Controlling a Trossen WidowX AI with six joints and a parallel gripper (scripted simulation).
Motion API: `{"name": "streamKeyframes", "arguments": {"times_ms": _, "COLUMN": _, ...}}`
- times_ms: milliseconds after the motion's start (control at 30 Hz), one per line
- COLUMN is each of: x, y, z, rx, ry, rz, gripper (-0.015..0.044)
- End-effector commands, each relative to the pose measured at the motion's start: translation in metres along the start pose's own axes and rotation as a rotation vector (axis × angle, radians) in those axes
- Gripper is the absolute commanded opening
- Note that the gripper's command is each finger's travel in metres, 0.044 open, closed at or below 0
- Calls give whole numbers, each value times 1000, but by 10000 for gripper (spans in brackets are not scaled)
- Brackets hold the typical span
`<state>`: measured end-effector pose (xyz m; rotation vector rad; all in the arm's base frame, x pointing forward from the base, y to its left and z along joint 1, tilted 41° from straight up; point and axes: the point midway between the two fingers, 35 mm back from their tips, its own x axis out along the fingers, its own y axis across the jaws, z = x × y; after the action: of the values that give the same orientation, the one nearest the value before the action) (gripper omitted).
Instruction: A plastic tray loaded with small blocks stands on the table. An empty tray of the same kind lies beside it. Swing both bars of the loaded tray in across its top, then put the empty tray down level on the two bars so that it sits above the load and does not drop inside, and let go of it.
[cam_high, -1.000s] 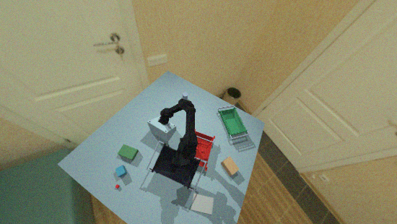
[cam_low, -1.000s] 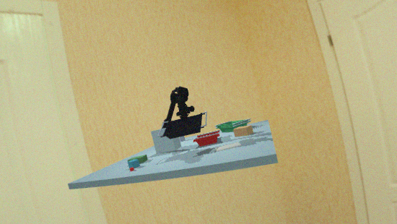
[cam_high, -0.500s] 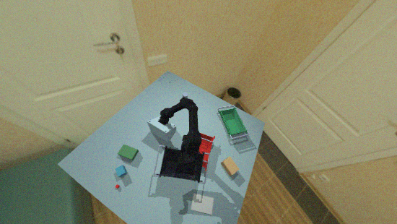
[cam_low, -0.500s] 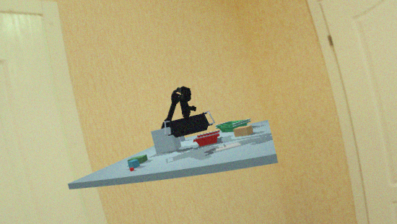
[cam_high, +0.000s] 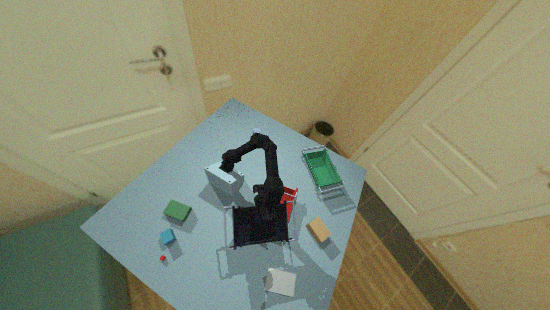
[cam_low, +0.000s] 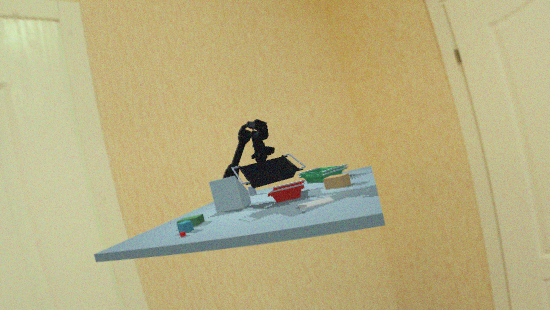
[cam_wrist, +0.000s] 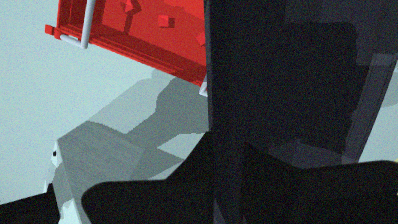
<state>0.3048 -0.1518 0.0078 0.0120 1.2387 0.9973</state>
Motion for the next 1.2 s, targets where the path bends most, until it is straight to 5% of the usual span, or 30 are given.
{"name": "streamKeyframes", "arguments": {"times_ms": 0, "x": -8, "y": 2, "z": 6, "rx": -67, "ry": -9, "rz": -27, "gripper": 0}}
{"name": "streamKeyframes", "arguments": {"times_ms": 1167, "x": -4, "y": 37, "z": 52, "rx": -674, "ry": -12, "rz": -21, "gripper": 0}}
